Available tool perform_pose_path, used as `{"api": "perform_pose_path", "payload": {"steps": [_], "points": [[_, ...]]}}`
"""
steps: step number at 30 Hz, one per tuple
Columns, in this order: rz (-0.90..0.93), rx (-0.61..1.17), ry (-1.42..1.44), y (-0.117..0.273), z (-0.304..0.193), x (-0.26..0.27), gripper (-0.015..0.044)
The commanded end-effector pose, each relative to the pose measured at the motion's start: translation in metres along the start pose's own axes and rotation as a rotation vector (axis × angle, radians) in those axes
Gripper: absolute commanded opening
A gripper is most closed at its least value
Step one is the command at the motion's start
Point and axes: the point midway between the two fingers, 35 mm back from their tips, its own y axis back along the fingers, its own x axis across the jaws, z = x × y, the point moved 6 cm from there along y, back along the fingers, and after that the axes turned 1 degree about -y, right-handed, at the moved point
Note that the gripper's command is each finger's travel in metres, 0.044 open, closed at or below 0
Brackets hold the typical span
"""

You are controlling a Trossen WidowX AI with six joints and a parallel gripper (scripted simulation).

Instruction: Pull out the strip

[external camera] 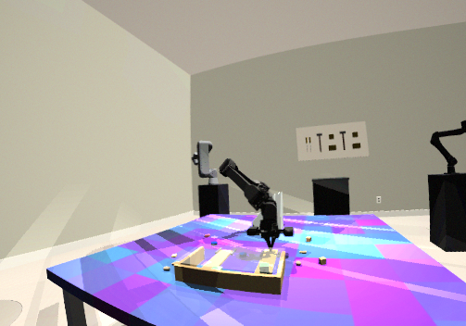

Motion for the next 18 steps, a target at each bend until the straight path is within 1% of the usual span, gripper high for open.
{"api": "perform_pose_path", "payload": {"steps": [1, 18], "points": [[-0.002, 0.017, 0.007, -0.003, -0.011, 0.001, 0.0000], [-0.002, 0.018, 0.008, -0.004, -0.037, 0.000, 0.0000]]}}
